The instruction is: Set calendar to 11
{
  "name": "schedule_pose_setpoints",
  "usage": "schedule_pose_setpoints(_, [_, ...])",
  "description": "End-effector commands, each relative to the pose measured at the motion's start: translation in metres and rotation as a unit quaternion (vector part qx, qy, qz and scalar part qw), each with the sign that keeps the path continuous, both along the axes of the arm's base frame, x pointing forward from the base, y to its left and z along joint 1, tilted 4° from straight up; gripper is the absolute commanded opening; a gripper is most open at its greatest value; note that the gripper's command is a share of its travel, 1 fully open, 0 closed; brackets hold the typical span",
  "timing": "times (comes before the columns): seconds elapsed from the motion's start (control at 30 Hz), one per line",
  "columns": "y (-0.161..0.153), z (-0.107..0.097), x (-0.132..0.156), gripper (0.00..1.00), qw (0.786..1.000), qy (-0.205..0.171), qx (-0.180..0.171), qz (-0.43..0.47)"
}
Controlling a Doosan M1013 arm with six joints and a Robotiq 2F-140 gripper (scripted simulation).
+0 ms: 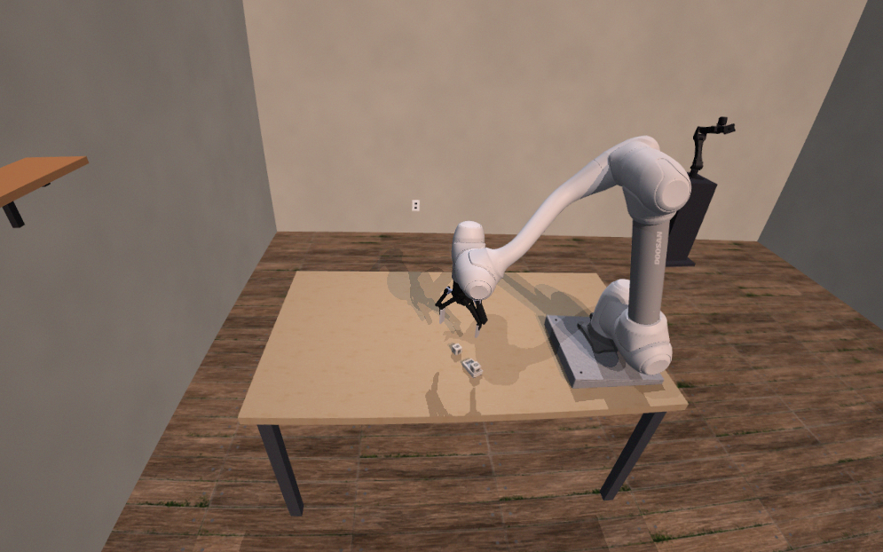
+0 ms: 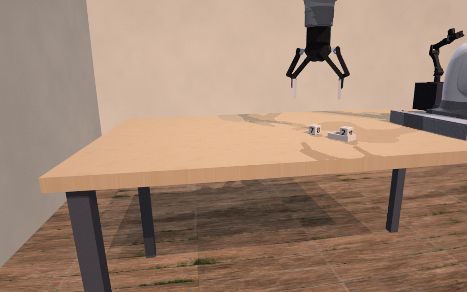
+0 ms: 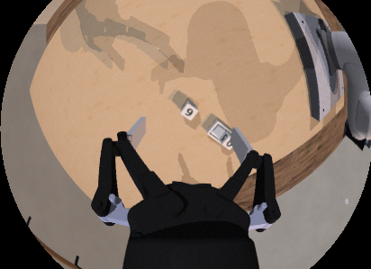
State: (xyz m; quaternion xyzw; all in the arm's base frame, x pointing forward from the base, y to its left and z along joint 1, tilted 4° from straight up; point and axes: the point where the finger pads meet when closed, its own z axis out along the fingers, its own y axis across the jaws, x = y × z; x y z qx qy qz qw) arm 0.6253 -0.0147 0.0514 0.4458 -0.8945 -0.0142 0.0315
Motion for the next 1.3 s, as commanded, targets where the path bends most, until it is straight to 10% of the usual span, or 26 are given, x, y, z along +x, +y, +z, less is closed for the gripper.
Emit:
schedule_pose_setpoints(0.0, [0.0001,-0.001,-0.0001,1.0,0.996,0.0,0.012,0.086])
schedule_pose_setpoints(0.33, [0.0002,-0.0026,-0.0002,1.0,0.977,-0.001,0.02,0.211])
schedule_pose_setpoints(1.1, [0.0004,-0.0067,-0.0005,1.0,0.86,-0.002,0.04,0.508])
schedule_pose_setpoints(1.13, [0.0004,-0.0067,-0.0005,0.35,0.86,-0.002,0.04,0.508])
schedule_pose_setpoints(1.27, [0.0004,-0.0067,-0.0005,0.35,0.86,-0.002,0.04,0.508])
